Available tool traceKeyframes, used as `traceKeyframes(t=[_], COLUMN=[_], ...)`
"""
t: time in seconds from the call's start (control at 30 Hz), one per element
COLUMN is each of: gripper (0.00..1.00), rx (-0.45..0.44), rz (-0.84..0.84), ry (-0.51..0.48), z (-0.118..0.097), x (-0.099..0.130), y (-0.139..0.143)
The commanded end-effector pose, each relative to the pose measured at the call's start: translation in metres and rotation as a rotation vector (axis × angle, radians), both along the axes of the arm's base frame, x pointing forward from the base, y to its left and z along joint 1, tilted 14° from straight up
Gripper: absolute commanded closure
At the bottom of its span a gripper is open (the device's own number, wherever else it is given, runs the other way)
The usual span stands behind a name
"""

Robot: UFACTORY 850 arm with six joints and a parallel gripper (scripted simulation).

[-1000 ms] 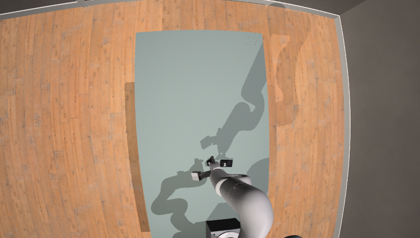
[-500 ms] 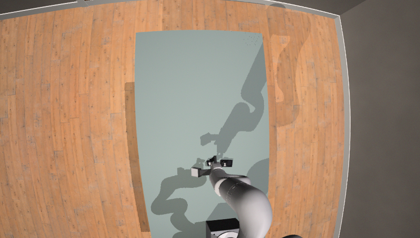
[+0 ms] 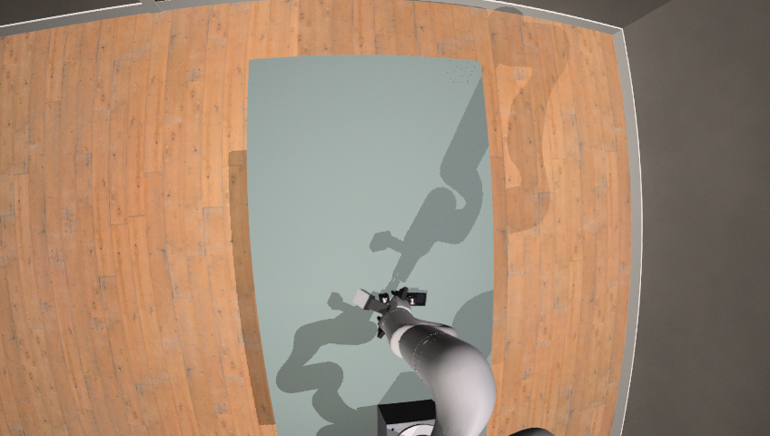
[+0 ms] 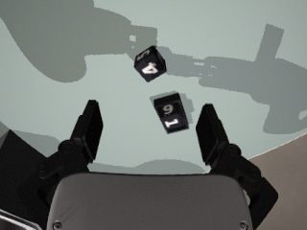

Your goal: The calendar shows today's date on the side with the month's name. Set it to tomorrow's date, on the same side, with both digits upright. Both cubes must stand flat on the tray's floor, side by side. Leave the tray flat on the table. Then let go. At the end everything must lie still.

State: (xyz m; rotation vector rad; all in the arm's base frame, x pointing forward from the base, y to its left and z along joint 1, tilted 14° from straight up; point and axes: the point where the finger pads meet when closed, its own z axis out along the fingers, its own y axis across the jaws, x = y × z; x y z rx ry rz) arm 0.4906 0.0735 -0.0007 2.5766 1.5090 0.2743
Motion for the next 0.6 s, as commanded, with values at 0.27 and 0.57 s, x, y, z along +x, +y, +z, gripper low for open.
traceKeyframes(t=[0.27, 0.57], gripper=[0.00, 0.00], rx=[0.121, 0.183], rz=[-0.393, -0.657], ry=[-0.021, -0.026], z=[-0.0022, -0.0041], x=[0.0015, 0.0021], y=[0.0003, 0.0004])
